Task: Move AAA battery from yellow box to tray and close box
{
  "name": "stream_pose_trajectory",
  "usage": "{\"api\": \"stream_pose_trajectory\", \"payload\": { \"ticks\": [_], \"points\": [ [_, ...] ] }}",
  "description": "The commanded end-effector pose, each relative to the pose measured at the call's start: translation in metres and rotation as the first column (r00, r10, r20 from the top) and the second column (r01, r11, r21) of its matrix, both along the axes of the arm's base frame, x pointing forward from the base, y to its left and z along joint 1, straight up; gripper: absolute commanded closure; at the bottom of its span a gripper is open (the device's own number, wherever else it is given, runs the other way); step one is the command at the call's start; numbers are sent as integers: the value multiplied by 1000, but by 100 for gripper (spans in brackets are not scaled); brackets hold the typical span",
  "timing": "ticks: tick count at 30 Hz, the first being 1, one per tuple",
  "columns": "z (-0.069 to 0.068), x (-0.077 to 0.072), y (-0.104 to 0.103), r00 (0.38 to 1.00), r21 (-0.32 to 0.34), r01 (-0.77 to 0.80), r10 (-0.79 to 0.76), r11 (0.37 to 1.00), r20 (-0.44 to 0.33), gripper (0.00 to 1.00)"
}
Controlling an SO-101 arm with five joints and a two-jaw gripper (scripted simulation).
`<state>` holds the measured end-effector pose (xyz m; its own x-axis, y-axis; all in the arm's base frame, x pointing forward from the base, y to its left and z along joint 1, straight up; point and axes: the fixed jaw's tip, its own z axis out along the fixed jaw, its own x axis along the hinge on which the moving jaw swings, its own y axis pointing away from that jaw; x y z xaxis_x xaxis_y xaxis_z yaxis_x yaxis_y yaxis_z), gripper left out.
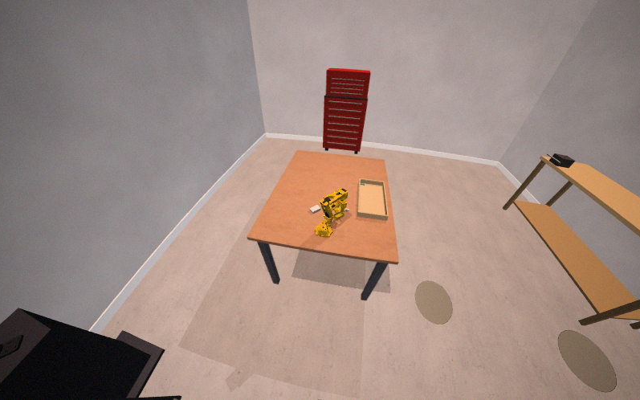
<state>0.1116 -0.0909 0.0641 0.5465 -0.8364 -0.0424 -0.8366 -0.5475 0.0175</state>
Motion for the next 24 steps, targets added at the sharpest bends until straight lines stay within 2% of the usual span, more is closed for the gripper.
{"api": "stream_pose_trajectory", "payload": {
  "ticks": [1,10,24],
  "points": [
    [5,5,-6,999,-26,-26,27,999,38,77],
    [5,6,-7,994,-26,-106,107,994,38,77],
    [5,6,-7,993,-26,-113,114,993,38,77]
  ]
}}
